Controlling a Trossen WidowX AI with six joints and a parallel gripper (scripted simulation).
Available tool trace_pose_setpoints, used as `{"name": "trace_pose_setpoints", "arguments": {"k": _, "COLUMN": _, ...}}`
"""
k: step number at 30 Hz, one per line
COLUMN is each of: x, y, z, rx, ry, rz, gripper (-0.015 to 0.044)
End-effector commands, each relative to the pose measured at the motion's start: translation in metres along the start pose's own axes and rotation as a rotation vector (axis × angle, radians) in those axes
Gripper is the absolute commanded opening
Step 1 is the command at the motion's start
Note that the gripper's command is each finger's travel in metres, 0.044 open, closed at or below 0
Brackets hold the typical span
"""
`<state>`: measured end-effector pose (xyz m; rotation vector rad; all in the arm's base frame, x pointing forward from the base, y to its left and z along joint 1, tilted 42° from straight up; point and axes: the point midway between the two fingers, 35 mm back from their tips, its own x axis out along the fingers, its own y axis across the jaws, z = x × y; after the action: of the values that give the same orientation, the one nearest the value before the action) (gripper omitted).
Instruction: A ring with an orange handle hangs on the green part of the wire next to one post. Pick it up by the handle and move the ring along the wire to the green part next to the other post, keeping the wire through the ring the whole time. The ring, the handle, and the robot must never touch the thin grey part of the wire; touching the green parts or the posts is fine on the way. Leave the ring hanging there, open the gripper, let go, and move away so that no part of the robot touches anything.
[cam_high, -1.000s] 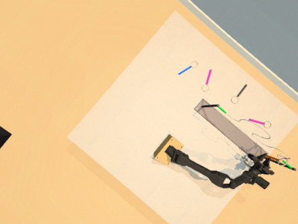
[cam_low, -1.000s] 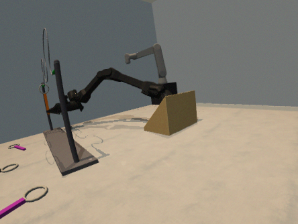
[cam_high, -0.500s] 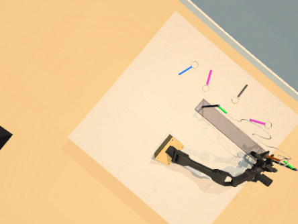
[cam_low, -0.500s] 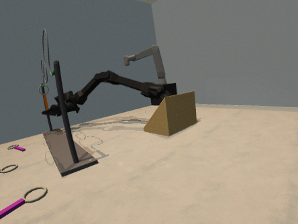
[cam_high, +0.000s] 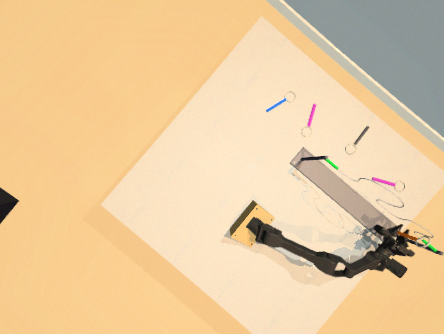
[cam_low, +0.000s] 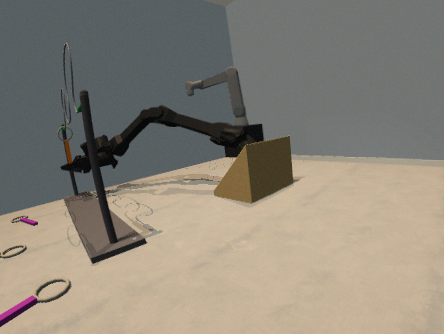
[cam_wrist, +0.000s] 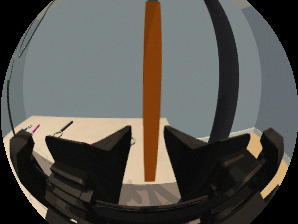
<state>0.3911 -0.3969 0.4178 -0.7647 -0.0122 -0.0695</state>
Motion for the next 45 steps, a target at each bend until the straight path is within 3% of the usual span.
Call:
{"name": "trace_pose_setpoints", "arguments": {"k": 1, "x": 0.001, "y": 0.0, "z": 0.0, "rx": -0.003, "ry": 0.001, "rz": -0.001, "gripper": 0.016}}
{"name": "trace_pose_setpoints", "arguments": {"k": 8, "x": 0.001, "y": 0.0, "z": 0.0, "rx": -0.003, "ry": 0.001, "rz": -0.001, "gripper": 0.016}}
{"name": "trace_pose_setpoints", "arguments": {"k": 20, "x": 0.0, "y": 0.0, "z": 0.0, "rx": 0.0, "ry": 0.0, "rz": 0.0, "gripper": -0.015}}
{"name": "trace_pose_setpoints", "arguments": {"k": 45, "x": 0.0, "y": 0.002, "z": 0.017, "rx": -0.003, "ry": 0.0, "rz": -0.008, "gripper": -0.015}}
